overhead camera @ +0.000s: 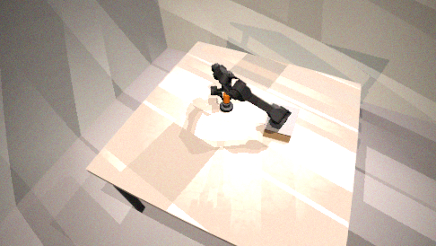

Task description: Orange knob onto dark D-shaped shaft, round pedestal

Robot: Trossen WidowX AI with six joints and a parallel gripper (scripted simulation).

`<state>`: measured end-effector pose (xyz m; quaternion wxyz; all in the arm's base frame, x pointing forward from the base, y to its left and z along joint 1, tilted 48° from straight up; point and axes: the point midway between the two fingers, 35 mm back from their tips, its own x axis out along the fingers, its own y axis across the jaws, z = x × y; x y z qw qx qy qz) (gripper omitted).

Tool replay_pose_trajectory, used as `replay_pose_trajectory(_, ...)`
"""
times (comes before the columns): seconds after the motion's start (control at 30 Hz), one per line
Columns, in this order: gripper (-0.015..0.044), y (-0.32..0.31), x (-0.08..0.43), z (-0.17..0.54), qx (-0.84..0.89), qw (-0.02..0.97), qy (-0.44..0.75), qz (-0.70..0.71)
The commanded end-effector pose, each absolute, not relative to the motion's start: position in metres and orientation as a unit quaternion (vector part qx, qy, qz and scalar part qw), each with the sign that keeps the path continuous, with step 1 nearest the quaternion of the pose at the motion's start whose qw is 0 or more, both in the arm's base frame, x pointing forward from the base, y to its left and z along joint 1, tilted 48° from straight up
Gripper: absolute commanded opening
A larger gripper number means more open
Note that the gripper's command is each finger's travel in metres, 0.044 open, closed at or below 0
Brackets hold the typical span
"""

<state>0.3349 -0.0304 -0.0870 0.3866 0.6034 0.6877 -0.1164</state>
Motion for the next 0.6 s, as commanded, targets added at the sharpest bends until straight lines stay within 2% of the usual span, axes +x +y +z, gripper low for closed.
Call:
replay_pose_trajectory(0.0,0.0,-0.03,0.334,-0.087,0.605,0.387,0.687,-0.116)
replay_pose_trajectory(0.57,0.0,-0.02,0.334,-0.096,0.605,0.386,0.686,-0.117)
